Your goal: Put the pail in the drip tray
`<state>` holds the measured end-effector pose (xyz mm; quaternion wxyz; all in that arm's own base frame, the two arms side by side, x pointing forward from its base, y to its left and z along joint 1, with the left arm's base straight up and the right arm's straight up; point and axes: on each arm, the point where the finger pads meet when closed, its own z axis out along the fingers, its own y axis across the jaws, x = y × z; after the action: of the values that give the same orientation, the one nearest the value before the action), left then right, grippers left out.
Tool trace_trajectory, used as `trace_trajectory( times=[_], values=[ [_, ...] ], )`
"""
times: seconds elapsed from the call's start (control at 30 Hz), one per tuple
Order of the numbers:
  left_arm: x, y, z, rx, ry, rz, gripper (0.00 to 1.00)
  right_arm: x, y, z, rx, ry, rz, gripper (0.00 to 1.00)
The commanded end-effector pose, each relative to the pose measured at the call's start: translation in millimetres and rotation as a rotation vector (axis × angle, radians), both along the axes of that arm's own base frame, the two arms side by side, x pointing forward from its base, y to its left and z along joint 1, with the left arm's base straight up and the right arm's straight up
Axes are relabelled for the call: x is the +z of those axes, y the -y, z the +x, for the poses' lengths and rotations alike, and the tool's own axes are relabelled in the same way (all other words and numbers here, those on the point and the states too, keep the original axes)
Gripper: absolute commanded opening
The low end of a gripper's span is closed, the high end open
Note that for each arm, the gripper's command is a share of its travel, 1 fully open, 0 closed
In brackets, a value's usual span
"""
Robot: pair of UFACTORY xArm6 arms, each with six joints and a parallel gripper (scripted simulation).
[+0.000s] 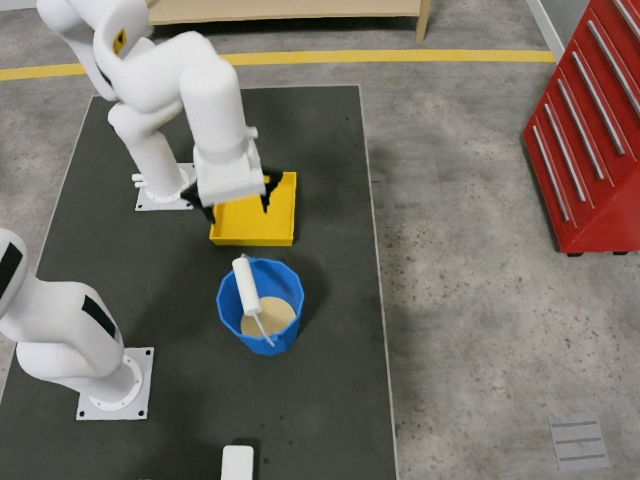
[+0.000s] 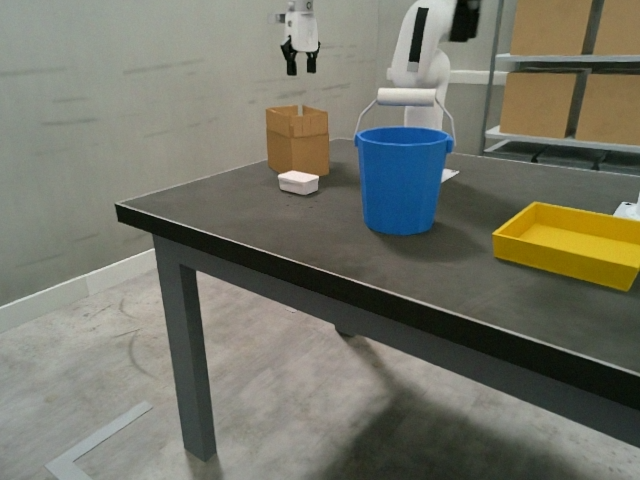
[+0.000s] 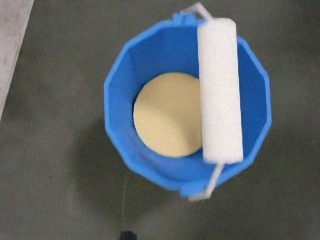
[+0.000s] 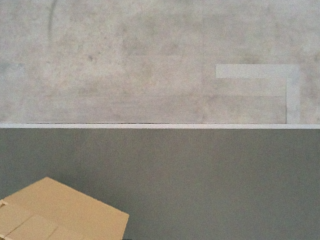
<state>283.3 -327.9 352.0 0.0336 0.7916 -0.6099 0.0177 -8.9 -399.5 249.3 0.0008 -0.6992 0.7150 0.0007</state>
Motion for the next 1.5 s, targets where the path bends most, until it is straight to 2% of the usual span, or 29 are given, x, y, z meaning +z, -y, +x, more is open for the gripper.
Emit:
trace_trajectory(
  times=[0.0, 0.23, 1.07, 1.47],
  values=[
    [-7.8, 40.9, 6.3, 0.015, 0.001, 0.039, 1.00, 0.7, 0.4, 0.0, 0.000, 0.000, -0.002, 1.00],
    [-24.9, 88.1, 3.5, 0.029, 0.012, 0.070, 1.00, 0.7, 0.4, 0.0, 0.000, 0.000, -0.002, 1.00],
    [-26.9, 92.0, 3.0, 0.031, 0.014, 0.072, 1.00, 0.7, 0.4, 0.0, 0.000, 0.000, -0.002, 1.00],
    [-34.2, 92.1, 3.1, 0.031, 0.013, 0.072, 1.00, 0.7, 0.4, 0.0, 0.000, 0.000, -0.002, 1.00]
  ],
)
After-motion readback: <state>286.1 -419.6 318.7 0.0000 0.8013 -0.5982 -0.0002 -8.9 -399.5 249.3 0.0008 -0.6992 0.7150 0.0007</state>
